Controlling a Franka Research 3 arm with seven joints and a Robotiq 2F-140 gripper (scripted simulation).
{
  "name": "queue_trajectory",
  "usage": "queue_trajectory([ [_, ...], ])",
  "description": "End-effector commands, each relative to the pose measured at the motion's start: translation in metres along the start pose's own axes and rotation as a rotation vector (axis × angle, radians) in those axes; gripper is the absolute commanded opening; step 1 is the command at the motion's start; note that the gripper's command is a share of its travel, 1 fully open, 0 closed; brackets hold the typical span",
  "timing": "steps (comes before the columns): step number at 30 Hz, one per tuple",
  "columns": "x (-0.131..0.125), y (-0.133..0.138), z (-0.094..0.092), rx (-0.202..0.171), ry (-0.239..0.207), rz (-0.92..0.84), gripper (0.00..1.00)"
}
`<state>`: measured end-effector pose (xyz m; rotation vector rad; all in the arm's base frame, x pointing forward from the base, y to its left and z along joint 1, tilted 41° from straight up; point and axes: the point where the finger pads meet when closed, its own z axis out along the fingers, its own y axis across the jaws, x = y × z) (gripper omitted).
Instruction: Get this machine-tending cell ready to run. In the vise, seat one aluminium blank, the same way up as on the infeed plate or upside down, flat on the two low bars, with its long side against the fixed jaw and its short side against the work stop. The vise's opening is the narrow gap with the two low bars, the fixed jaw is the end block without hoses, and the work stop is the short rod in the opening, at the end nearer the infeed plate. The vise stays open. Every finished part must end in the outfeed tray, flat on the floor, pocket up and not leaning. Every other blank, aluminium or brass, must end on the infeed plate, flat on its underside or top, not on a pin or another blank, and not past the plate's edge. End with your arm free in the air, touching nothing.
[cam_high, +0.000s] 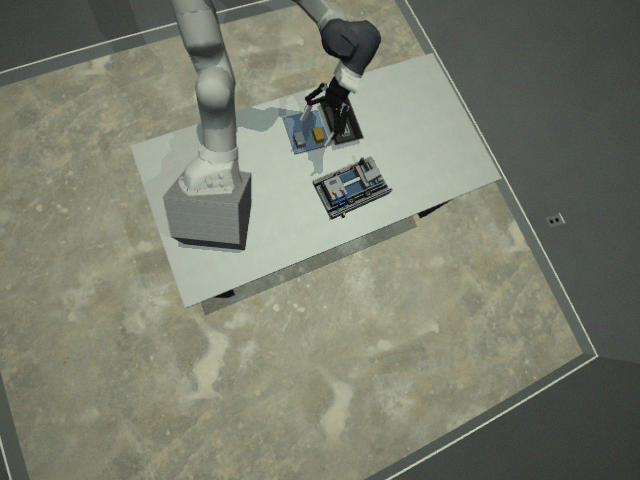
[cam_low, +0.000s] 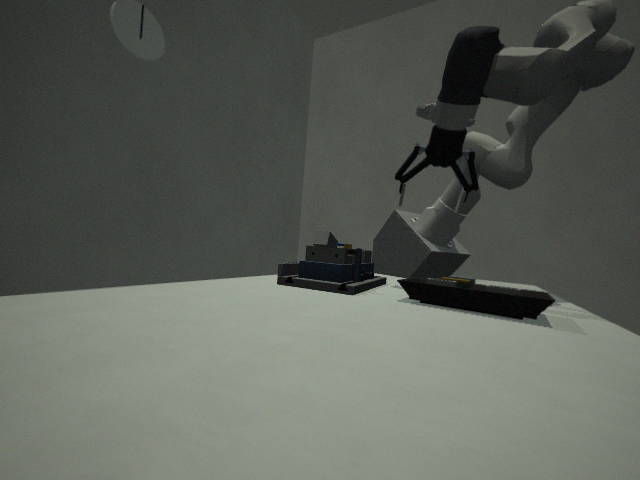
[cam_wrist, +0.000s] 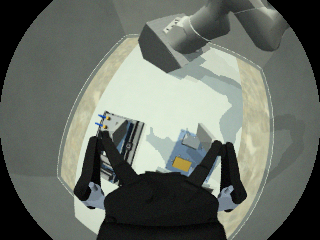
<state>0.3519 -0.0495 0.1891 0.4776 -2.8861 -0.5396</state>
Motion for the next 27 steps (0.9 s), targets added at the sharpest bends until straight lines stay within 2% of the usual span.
queue_trajectory([
  [1, 0.0, 0.0, 0.0, 0.0, 0.0, 0.0, 1.0],
  [18, -0.002, 0.001, -0.001, -0.001, -0.008, 0.002, 1.0],
  [19, -0.015, 0.007, -0.005, -0.009, -0.049, 0.012, 1.0],
  [20, -0.04, 0.02, -0.016, -0.026, -0.134, 0.034, 1.0],
  [27, -0.094, 0.049, -0.047, -0.075, -0.325, 0.09, 1.0],
])
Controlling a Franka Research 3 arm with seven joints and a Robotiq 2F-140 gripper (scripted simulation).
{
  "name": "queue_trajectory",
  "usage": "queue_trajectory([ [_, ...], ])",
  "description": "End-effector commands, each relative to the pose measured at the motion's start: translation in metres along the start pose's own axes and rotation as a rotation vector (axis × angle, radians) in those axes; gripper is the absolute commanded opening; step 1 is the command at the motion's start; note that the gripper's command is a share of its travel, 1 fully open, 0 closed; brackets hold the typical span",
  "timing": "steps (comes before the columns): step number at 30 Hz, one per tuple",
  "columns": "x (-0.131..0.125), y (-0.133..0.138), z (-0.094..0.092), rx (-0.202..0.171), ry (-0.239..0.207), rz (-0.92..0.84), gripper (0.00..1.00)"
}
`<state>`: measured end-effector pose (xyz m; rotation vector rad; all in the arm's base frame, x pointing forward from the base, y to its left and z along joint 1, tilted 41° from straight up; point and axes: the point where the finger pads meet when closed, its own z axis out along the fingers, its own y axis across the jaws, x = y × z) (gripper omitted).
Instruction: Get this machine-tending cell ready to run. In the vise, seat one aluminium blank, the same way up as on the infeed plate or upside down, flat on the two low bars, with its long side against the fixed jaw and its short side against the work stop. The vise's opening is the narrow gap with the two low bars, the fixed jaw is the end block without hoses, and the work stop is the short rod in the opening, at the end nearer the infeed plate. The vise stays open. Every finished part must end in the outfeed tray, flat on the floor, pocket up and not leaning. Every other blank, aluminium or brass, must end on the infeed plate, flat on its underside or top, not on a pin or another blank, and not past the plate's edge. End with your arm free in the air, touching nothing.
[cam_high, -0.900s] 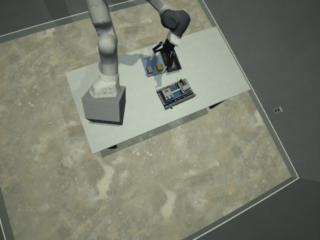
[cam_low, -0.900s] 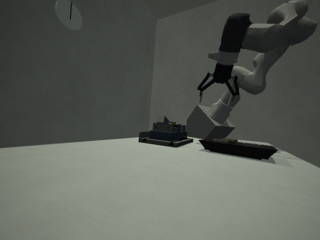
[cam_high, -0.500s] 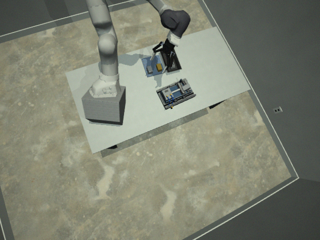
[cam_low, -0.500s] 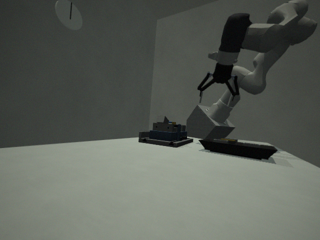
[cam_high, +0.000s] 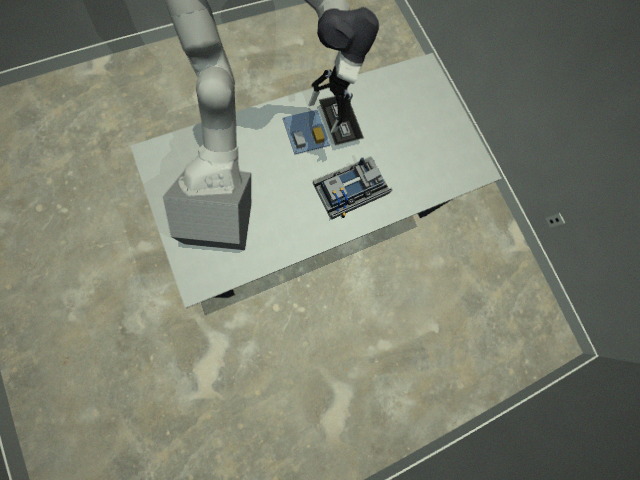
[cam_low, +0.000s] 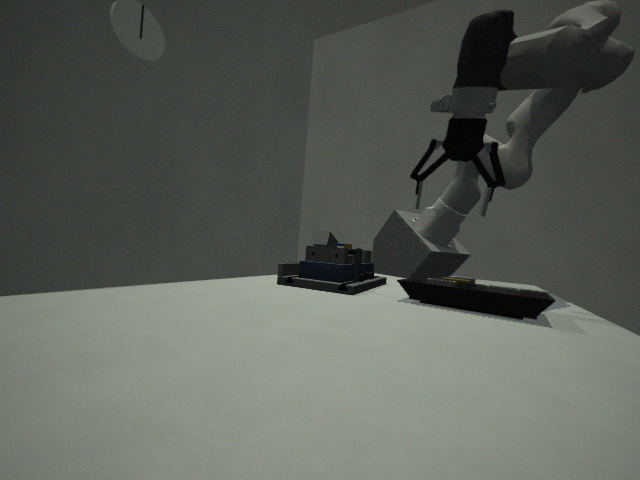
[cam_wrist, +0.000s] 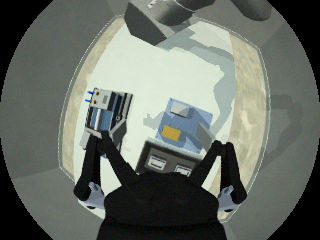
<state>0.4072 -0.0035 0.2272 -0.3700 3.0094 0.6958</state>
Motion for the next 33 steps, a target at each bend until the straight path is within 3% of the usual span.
queue_trajectory([
  [1, -0.041, 0.017, -0.01, -0.022, -0.134, 0.061, 1.0],
  [5, -0.072, 0.036, -0.026, -0.058, -0.246, 0.099, 1.0],
  [7, -0.072, 0.036, -0.026, -0.058, -0.246, 0.099, 1.0],
  [8, -0.09, 0.048, -0.038, -0.083, -0.314, 0.126, 1.0],
  [11, -0.11, 0.061, -0.052, -0.114, -0.388, 0.157, 1.0],
  [24, -0.11, 0.062, -0.052, -0.115, -0.392, 0.158, 1.0],
  [25, -0.11, 0.062, -0.052, -0.115, -0.392, 0.158, 0.0],
  [33, -0.11, 0.062, -0.052, -0.115, -0.392, 0.158, 0.0],
])
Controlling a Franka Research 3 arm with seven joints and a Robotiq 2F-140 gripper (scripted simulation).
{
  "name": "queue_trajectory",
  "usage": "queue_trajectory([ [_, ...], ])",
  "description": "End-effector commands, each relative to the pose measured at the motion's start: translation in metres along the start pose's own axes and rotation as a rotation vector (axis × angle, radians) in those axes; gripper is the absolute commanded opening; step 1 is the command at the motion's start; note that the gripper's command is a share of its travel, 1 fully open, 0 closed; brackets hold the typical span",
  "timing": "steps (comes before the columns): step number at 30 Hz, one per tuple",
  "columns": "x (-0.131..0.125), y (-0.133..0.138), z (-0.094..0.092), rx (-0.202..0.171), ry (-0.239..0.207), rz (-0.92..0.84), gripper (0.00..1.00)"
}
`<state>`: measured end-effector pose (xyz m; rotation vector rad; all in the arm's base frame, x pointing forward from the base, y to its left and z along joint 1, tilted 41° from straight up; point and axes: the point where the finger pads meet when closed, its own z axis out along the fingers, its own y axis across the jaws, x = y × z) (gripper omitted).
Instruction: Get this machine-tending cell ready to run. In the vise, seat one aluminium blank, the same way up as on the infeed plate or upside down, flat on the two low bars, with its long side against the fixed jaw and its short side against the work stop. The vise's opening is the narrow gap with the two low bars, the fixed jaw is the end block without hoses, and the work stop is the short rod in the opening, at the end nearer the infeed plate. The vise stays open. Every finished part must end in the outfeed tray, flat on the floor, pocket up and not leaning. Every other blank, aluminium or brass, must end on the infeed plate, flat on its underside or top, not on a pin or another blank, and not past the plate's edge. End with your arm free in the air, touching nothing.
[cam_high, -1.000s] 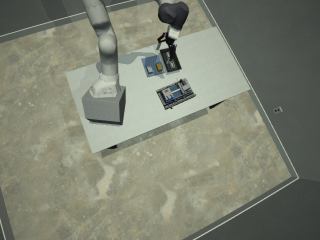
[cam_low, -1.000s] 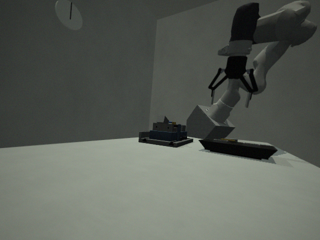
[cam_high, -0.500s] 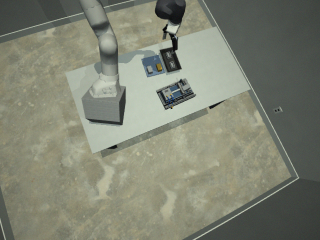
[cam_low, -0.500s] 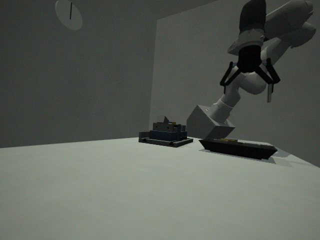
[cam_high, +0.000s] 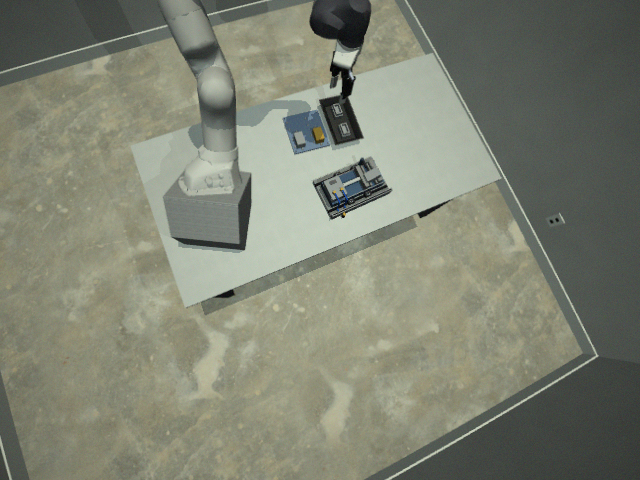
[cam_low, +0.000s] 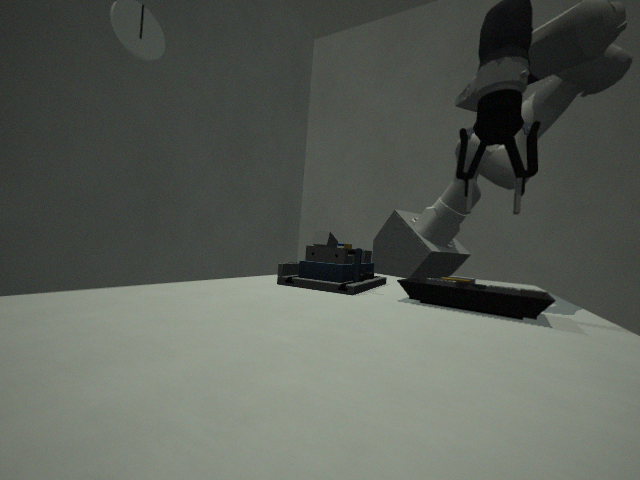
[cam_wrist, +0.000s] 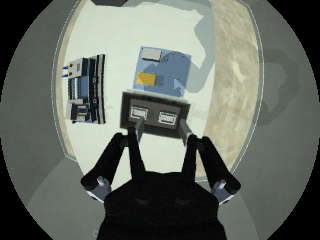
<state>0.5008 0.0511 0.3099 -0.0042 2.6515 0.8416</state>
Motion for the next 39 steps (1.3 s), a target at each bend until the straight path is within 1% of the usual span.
queue_trajectory([
  [1, -0.0002, 0.0005, 0.0006, 0.001, -0.002, 0.007, 0.0],
  [29, -0.0002, 0.0005, 0.0008, 0.001, -0.002, 0.007, 0.0],
  [39, -0.0003, 0.0005, 0.0073, 0.001, -0.002, 0.007, 0.0],
])
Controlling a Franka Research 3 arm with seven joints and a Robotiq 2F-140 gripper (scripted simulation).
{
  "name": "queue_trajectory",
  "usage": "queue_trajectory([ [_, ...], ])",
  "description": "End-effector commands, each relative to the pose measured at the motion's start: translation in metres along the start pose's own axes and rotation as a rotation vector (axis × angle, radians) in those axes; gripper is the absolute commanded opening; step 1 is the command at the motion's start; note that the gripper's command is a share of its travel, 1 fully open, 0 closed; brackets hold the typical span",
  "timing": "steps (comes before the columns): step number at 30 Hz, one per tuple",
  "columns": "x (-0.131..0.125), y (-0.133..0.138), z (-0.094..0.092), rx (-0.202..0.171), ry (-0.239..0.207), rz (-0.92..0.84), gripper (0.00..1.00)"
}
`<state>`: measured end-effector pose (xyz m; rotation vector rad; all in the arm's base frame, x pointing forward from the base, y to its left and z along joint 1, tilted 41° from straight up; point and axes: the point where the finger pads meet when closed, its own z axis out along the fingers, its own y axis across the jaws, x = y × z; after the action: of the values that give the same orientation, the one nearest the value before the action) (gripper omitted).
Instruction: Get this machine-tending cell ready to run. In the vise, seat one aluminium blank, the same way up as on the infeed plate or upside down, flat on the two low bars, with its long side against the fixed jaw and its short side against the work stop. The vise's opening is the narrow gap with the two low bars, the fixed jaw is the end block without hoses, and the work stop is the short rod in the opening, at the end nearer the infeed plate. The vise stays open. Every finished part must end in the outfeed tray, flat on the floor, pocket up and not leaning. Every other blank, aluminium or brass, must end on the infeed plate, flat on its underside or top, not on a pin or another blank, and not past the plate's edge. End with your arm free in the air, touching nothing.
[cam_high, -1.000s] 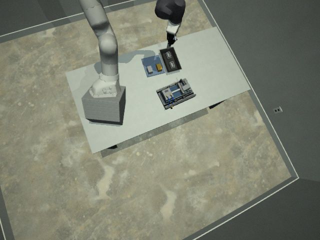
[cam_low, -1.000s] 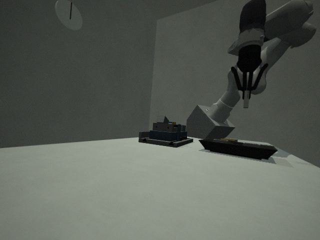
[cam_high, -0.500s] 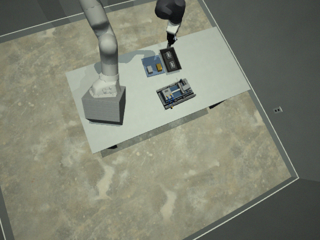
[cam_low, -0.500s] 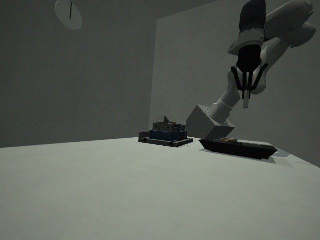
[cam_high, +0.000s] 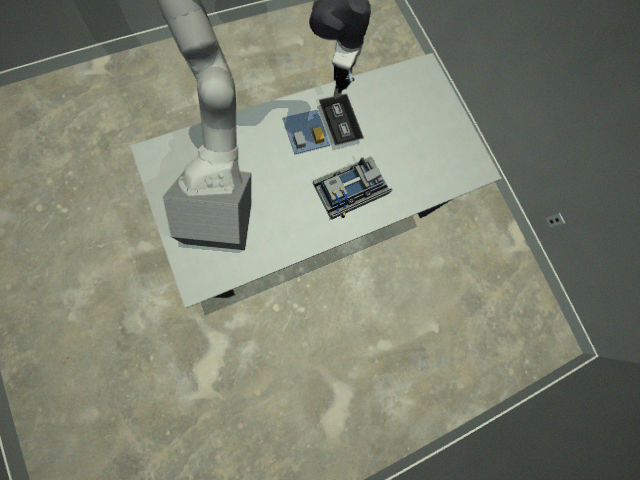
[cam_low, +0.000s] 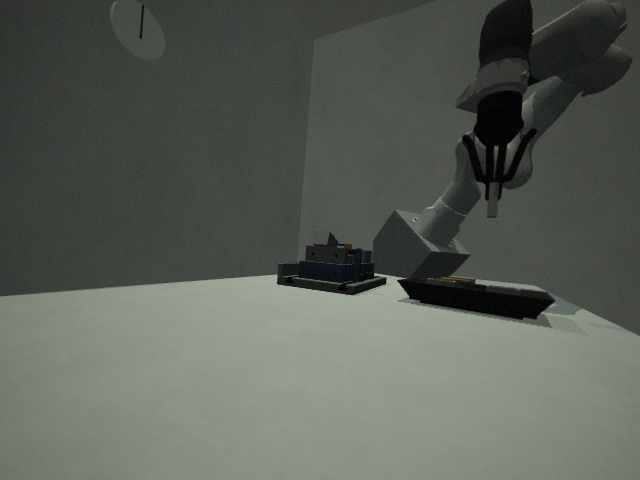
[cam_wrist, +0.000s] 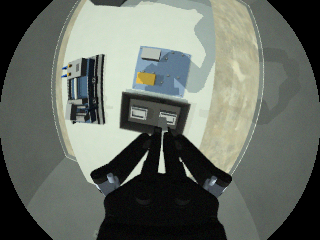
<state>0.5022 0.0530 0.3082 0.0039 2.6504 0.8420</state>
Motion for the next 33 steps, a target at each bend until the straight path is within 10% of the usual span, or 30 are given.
queue_trajectory([
  [1, 0.0, 0.0, 0.006, 0.0, 0.001, 0.002, 0.0],
  [33, 0.0, 0.0, 0.058, 0.0, 0.001, 0.002, 0.0],
])
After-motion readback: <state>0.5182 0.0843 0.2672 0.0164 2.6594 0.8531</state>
